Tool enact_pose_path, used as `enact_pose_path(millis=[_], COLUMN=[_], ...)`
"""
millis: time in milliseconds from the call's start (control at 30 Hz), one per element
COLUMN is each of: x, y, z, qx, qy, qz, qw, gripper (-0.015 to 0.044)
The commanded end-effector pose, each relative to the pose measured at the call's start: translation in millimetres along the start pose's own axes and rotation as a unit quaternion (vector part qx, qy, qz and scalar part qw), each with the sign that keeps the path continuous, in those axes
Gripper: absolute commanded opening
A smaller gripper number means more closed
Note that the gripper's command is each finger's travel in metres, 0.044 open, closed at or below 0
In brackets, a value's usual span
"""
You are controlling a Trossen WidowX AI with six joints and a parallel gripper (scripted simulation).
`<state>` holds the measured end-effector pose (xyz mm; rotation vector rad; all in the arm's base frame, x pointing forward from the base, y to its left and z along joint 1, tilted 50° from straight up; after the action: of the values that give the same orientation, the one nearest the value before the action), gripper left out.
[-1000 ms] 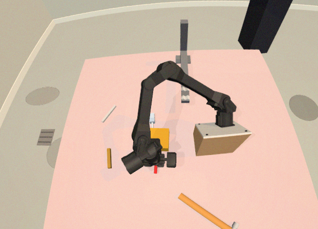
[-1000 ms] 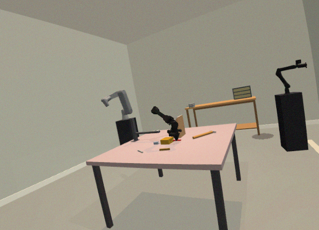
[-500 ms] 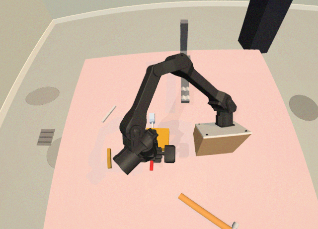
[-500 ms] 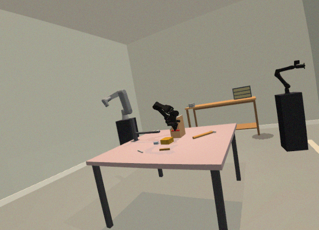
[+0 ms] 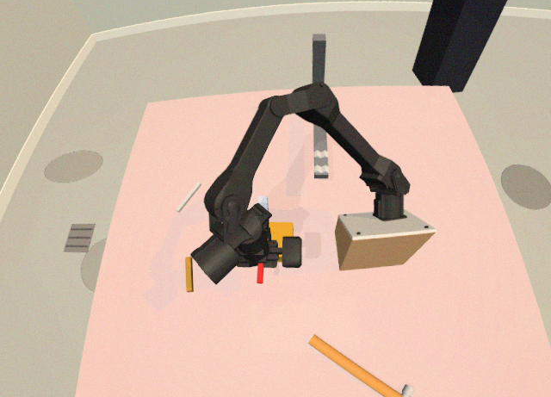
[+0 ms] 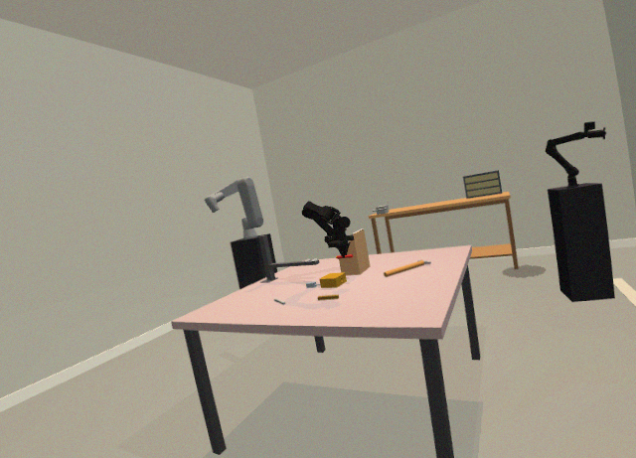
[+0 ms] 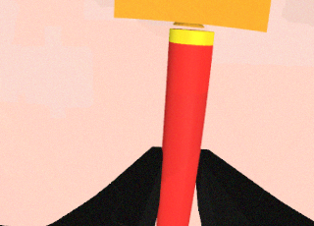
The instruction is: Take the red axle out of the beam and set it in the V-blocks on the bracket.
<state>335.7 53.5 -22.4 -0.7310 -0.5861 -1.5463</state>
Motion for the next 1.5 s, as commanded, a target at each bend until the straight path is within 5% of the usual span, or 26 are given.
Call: enact_pose_path(millis=[0, 1467], x=[24.1, 217.5], y=[-1.9, -91.1], z=[4.2, 14.5], qx=[-0.001, 0.002], qy=[0.001, 0.007], qz=[0.001, 0.0], qw=[1.0, 1.0], gripper=[0.0, 0.0])
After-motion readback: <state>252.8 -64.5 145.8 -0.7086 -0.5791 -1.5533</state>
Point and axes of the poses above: the point midway between the two fingers, 35 mm back from their tips, its own z axis back along the fingers, its own y axis across the jaws, x = y × z, the point moved 3 cm from there along z, back along the fingers, and after that the axes turned 10 degrees about z, right-handed, at the moved point
